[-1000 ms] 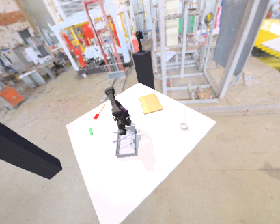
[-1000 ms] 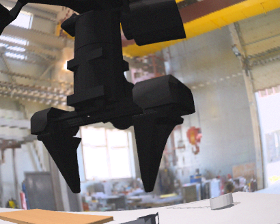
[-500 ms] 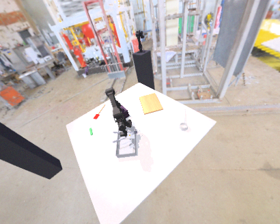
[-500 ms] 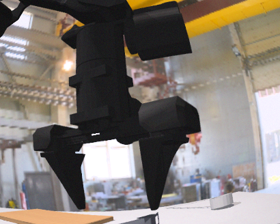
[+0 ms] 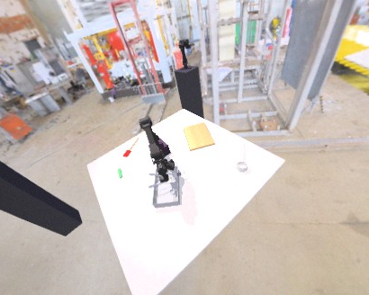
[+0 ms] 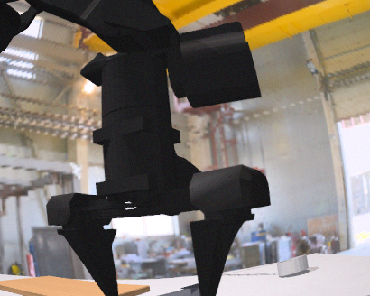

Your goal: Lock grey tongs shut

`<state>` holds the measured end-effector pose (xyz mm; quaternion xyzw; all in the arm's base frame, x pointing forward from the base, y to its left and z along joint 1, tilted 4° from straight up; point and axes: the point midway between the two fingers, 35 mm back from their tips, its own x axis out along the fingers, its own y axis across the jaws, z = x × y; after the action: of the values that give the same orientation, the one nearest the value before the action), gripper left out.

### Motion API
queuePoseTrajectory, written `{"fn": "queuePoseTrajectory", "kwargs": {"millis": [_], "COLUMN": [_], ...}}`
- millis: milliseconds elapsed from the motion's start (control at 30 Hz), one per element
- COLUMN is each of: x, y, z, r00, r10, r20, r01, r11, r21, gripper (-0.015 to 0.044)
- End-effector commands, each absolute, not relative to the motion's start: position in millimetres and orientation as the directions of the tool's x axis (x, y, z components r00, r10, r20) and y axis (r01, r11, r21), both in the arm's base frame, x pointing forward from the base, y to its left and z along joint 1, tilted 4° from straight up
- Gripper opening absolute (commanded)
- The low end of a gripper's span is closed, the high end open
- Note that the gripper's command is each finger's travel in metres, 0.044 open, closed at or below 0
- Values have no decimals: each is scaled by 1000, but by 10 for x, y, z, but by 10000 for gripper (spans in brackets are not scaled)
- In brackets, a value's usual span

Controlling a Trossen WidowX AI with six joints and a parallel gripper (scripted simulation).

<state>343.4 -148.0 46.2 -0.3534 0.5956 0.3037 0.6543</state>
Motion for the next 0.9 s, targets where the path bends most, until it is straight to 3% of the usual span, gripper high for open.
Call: {"fn": "queuePoseTrajectory", "kwargs": {"millis": [0,867], "x": [3417,3425], "y": [-1480,-1473], "z": [363,-66], "r00": [95,94], "r10": [-25,-24], "r20": [-995,-995], "r01": [-820,-819], "r11": [565,566], "r21": [-93,-91], "gripper": [440,440]}}
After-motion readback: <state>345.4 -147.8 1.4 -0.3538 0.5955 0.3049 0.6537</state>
